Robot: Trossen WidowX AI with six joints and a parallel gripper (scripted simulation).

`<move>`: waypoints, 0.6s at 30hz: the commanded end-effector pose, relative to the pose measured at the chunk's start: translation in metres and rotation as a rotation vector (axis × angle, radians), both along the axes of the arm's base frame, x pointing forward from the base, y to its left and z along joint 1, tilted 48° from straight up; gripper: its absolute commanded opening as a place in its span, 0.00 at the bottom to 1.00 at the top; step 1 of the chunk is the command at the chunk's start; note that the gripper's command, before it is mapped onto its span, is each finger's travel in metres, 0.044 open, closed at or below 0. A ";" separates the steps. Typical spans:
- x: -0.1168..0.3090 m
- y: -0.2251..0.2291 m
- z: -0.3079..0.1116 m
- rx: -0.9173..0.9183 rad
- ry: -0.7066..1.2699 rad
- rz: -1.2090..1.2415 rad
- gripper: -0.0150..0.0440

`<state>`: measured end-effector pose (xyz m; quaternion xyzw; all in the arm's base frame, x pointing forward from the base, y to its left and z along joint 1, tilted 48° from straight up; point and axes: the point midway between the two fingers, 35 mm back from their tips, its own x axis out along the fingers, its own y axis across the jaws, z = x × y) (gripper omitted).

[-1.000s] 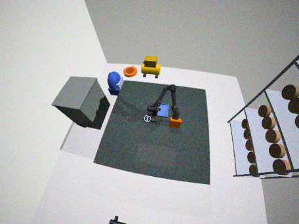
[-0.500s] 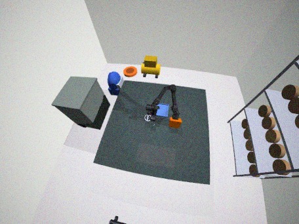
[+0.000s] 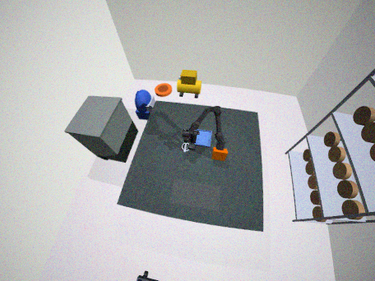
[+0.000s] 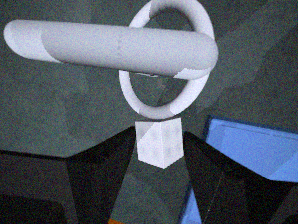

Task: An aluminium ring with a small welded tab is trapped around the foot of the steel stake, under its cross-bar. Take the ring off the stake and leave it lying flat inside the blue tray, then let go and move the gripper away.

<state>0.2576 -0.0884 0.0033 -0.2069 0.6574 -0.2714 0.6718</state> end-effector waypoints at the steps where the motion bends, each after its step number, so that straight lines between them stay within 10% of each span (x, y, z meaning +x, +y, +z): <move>1: 0.000 -0.001 0.004 0.021 -0.004 -0.004 0.25; 18: 0.001 0.006 0.016 -0.028 -0.004 0.007 0.25</move>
